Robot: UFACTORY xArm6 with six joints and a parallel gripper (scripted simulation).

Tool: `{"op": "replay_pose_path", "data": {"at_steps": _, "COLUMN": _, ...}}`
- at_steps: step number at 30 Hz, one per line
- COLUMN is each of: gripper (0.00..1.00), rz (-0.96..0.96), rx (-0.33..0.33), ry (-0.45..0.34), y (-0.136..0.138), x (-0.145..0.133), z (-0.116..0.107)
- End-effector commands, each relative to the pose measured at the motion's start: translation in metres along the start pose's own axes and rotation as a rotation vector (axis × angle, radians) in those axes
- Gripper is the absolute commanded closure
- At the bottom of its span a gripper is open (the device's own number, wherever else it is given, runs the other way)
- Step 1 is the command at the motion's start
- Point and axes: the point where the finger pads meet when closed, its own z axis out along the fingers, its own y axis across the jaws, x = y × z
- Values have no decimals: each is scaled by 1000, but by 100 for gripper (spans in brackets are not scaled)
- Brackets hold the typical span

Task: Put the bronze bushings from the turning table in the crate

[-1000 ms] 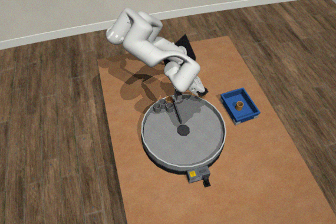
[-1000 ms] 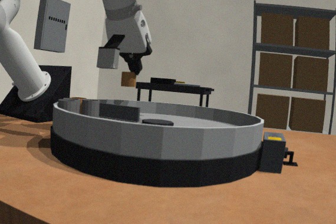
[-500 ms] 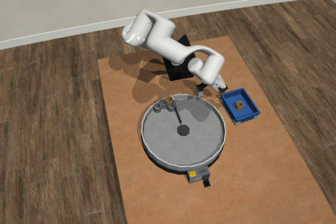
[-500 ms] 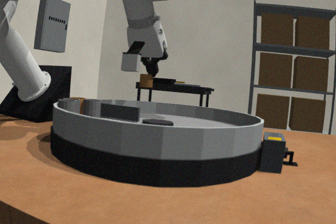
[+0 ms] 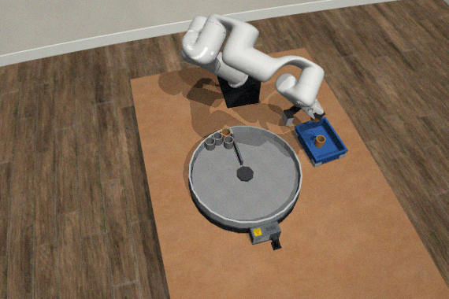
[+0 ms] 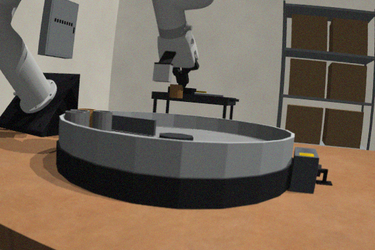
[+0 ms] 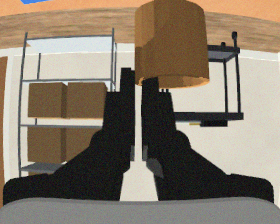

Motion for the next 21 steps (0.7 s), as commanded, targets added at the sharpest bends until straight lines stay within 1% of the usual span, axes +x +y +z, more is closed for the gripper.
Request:
{"op": "replay_pose_path", "data": {"at_steps": 1, "gripper": 100, "rz": 0, "rx": 1, "ry": 1, "y": -3, "x": -11, "z": 7}}
{"op": "replay_pose_path", "data": {"at_steps": 21, "gripper": 100, "rz": 0, "rx": 1, "ry": 1, "y": -3, "x": -12, "z": 10}}
